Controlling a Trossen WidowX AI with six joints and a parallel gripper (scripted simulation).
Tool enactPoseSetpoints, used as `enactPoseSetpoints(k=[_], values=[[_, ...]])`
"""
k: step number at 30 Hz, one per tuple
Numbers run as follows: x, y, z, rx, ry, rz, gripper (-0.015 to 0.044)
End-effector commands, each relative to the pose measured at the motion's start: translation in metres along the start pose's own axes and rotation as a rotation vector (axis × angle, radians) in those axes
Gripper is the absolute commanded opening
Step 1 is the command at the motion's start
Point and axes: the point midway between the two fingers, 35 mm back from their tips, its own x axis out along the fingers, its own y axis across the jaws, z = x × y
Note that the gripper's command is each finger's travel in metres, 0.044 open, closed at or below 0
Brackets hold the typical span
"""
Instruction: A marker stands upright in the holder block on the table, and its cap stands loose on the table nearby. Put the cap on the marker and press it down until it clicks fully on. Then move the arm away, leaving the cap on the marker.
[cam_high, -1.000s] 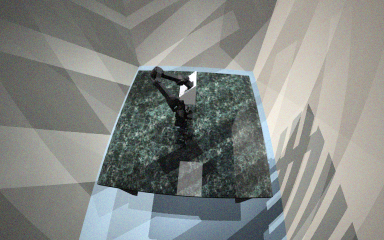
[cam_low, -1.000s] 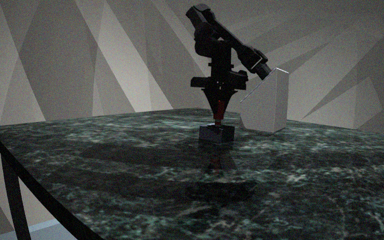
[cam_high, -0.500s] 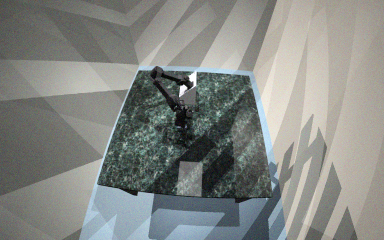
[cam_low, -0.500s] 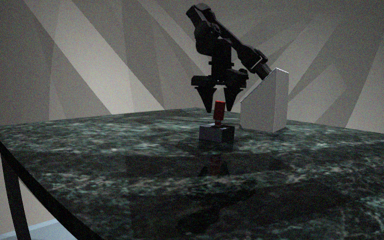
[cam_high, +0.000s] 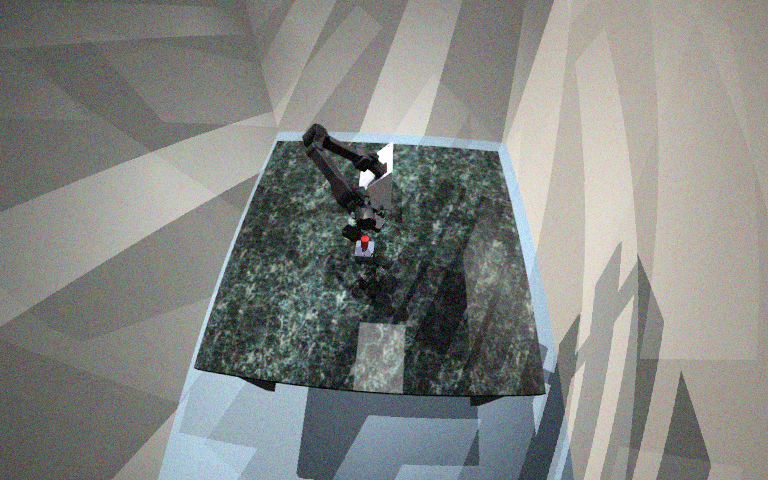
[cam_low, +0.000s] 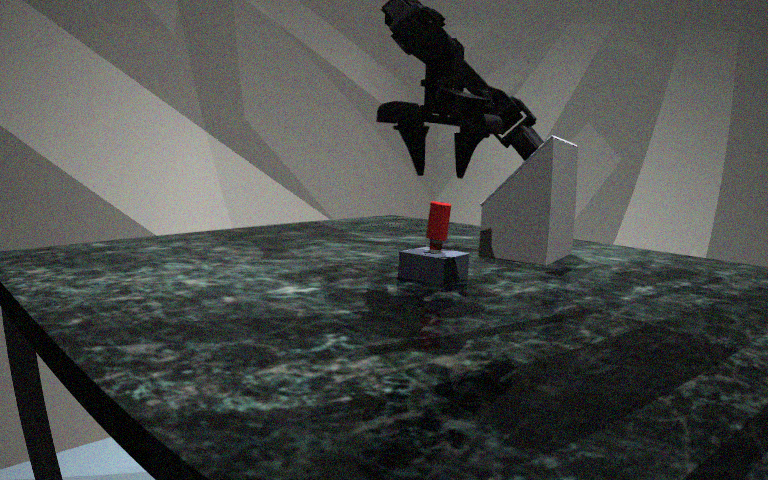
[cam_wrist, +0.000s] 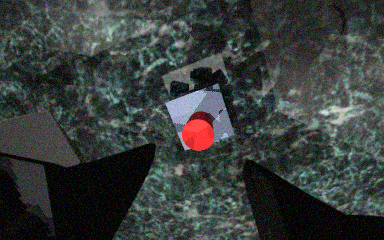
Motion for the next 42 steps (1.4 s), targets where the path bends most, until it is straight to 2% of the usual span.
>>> enactPoseSetpoints(k=[1, 7, 10, 22, 42], values=[[0.003, 0.001, 0.0, 0.313, 0.0, 0.004, 0.023], [0.007, 0.002, 0.001, 0.914, 0.002, 0.002, 0.0072], [0.008, 0.002, 0.001, 1.062, 0.002, 0.002, 0.0], [0.011, 0.002, 0.001, 1.062, 0.003, 0.002, 0.0], [0.041, 0.002, 0.001, 1.062, 0.003, 0.0, 0.0]])
